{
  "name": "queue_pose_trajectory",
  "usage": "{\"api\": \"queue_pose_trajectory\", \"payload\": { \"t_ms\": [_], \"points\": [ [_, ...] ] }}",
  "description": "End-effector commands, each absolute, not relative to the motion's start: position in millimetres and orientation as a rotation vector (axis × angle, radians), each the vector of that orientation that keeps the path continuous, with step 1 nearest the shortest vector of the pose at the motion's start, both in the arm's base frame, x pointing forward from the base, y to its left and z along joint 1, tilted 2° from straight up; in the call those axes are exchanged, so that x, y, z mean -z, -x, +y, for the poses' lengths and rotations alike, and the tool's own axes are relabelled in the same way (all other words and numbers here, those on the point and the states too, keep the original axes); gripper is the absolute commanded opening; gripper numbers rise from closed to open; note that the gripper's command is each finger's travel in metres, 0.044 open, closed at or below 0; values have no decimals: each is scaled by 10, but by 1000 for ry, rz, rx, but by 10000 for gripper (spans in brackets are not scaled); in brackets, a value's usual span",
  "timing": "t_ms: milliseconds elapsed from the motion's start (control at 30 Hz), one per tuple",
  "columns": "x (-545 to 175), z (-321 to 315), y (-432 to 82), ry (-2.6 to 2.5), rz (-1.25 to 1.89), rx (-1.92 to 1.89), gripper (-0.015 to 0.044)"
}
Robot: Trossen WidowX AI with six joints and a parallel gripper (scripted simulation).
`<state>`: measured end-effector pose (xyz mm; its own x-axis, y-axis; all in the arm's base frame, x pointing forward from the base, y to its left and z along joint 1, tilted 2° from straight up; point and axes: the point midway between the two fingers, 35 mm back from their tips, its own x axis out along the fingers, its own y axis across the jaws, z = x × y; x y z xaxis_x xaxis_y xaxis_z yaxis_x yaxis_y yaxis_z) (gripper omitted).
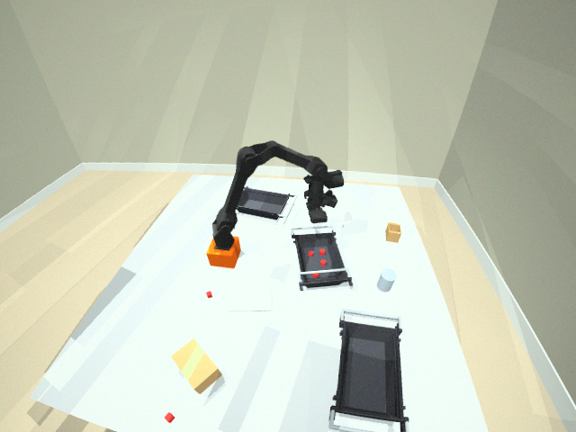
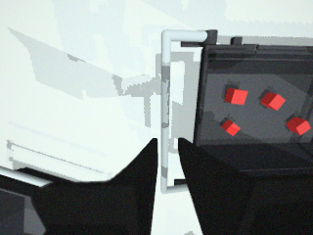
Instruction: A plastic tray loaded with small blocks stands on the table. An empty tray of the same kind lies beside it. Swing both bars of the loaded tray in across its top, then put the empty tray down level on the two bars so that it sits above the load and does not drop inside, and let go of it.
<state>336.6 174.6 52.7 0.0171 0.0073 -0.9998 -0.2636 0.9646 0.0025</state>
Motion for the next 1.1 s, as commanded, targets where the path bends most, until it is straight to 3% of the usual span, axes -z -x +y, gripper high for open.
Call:
{"api": "queue_pose_trajectory", "payload": {
  "t_ms": [0,300,1067],
  "points": [
    [-377,1744,-3350,206,1552,-205,84],
    [45,1737,-3342,206,1552,-205,84],
    [-295,1257,-3470,209,1551,-201,84]
  ]
}}
